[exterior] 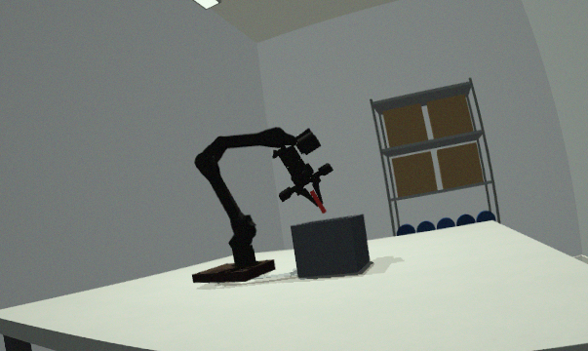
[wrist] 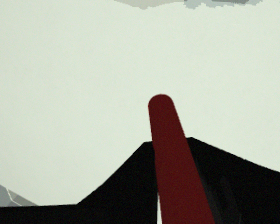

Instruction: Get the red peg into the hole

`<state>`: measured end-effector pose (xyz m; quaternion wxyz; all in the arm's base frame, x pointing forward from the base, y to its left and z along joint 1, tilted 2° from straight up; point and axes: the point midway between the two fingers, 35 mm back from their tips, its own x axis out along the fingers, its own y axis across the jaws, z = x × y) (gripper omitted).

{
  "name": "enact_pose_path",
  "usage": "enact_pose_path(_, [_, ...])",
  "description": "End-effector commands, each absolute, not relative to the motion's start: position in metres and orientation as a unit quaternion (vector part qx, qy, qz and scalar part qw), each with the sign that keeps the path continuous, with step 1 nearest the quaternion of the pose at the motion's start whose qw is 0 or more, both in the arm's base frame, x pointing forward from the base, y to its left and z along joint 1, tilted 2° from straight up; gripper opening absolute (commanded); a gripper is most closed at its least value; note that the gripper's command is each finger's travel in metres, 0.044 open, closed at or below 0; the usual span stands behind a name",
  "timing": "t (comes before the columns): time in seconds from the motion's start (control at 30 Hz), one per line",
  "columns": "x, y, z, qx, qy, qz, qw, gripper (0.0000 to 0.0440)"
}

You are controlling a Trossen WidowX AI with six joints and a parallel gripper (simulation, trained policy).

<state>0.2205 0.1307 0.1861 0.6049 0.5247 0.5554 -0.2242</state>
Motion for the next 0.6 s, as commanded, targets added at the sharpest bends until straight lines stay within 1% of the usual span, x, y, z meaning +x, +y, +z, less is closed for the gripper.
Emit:
enact_pose_path(0.0, [0.228,0.115,0.199,0.525,0.535,-0.229,0.621,0.0])
enact_pose_path(0.57, [0.25,0.054,0.197,0.505,0.509,-0.305,0.627,0.0])
